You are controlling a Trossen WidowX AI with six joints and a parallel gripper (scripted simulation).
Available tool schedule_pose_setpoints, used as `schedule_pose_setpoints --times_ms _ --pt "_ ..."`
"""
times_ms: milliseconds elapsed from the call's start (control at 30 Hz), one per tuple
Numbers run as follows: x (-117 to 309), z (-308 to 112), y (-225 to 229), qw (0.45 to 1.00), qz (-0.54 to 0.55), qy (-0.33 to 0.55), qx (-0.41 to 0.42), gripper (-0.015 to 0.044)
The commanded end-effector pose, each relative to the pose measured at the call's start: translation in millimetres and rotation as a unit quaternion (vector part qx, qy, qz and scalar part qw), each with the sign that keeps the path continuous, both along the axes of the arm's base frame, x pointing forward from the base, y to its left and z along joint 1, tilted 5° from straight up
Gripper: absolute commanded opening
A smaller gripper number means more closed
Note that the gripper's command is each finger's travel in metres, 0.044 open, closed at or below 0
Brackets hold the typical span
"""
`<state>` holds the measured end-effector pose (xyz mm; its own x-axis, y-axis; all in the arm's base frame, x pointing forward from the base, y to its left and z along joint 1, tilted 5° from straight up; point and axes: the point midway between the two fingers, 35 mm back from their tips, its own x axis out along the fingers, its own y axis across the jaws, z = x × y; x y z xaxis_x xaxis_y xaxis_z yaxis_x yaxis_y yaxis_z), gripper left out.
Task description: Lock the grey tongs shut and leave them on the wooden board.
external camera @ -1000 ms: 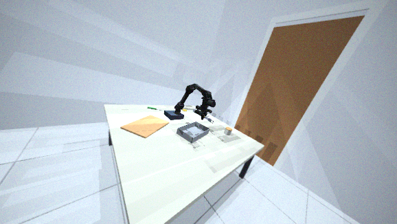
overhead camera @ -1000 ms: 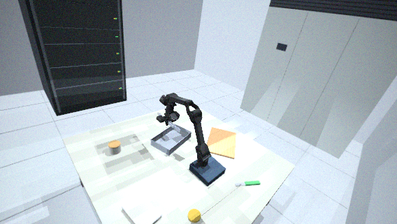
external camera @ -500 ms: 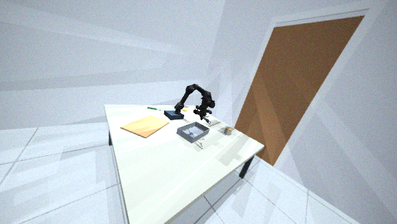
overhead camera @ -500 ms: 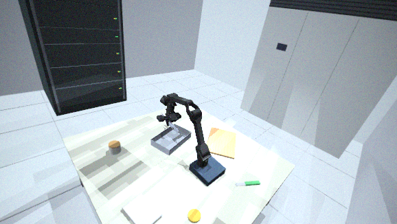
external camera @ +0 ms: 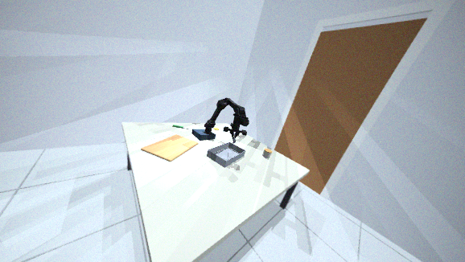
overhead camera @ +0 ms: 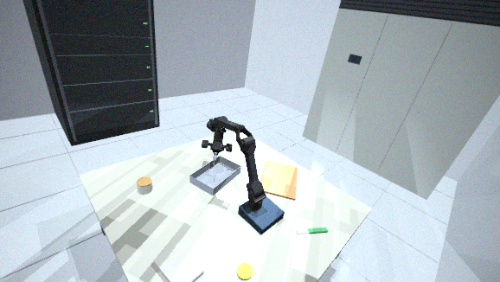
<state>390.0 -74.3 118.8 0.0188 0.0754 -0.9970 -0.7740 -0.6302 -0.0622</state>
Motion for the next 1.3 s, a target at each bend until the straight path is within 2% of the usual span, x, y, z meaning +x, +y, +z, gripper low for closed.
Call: schedule_pose_setpoints --times_ms 0,300,600,933,1267 --pt "-2.0 0.3 -10.2 0.996 -0.090 0.007 -0.001 -0.0150" --pt "-6.3 0.1 -27.9 0.964 -0.265 0.020 -0.001 -0.0150" --pt "-11.4 -0.2 -45.3 0.901 -0.432 0.032 -0.001 -0.0150" --pt "-17.9 -0.2 -64.1 0.798 -0.601 0.043 -0.001 -0.0150" --pt "-25.2 -0.4 -82.3 0.664 -0.746 0.051 -0.001 -0.0150"
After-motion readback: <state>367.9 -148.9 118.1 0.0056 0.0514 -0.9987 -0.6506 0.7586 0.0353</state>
